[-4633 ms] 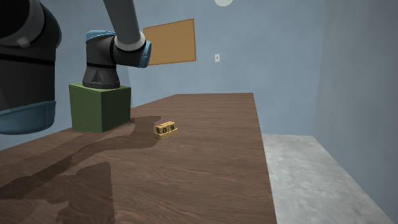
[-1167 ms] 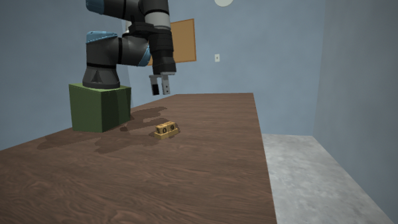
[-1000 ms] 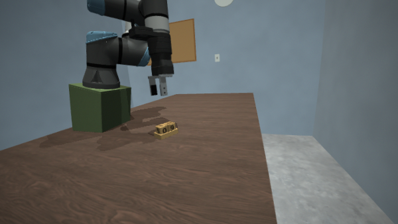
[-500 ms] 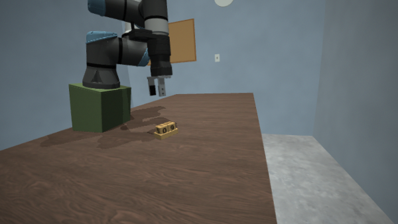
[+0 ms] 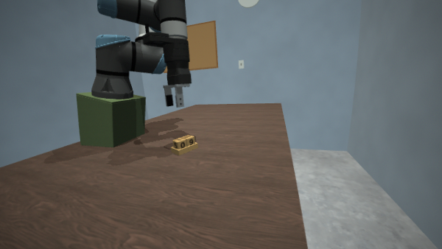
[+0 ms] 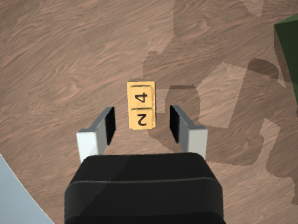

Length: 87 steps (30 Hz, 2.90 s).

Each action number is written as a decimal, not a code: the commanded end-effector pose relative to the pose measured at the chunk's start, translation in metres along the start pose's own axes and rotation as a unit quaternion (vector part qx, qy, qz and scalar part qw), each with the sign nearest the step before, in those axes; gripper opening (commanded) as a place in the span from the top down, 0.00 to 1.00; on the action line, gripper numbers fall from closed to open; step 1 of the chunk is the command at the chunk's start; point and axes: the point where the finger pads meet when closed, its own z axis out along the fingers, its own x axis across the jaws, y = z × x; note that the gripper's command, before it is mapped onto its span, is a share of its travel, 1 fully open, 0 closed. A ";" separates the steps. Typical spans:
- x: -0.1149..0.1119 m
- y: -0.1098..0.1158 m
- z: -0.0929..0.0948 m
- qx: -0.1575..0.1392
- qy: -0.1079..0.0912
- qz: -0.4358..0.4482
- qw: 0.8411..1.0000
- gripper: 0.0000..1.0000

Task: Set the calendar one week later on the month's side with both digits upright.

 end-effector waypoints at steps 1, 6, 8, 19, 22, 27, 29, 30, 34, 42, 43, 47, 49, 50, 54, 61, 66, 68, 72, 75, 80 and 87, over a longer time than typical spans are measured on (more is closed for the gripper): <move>0.000 0.000 0.000 0.000 -0.001 0.011 1.000 0.00; 0.001 -0.001 0.001 0.000 0.000 0.034 0.999 0.00; 0.001 -0.001 0.001 0.000 0.000 0.040 0.999 0.00; 0.005 -0.004 0.004 0.000 0.000 0.132 0.991 0.00; 0.007 -0.004 0.005 0.000 0.000 0.171 0.985 0.00; 0.009 -0.005 0.007 0.000 0.000 0.214 0.977 0.00; 0.010 -0.005 0.008 0.000 0.000 0.246 0.969 0.00; 0.011 -0.006 0.008 0.000 0.000 0.262 0.965 0.00; 0.013 -0.006 0.010 0.000 0.000 0.314 0.950 0.00; 0.016 -0.006 0.013 0.000 0.000 0.405 0.914 0.00; 0.016 -0.006 0.013 0.000 0.000 0.405 0.914 0.00; 0.018 -0.005 0.015 -0.001 0.000 0.474 0.881 0.00; 0.019 -0.005 0.016 -0.001 0.000 0.499 0.867 0.00; 0.019 -0.005 0.016 -0.001 0.000 0.501 0.865 0.00; 0.020 -0.004 0.018 -0.001 0.000 0.558 0.830 0.00; 0.021 -0.003 0.021 -0.001 0.000 0.615 0.789 0.00; 0.022 -0.002 0.023 -0.001 0.000 0.669 0.743 0.00; 0.022 -0.002 0.024 -0.001 0.000 0.699 0.716 0.00; 0.022 -0.001 0.025 -0.001 0.000 0.736 0.677 0.00; 0.021 0.000 0.027 -0.001 0.000 0.765 0.644 0.00; 0.021 0.001 0.028 -0.001 0.000 0.797 0.604 0.00; 0.019 0.002 0.031 -0.001 0.000 0.849 0.529 0.00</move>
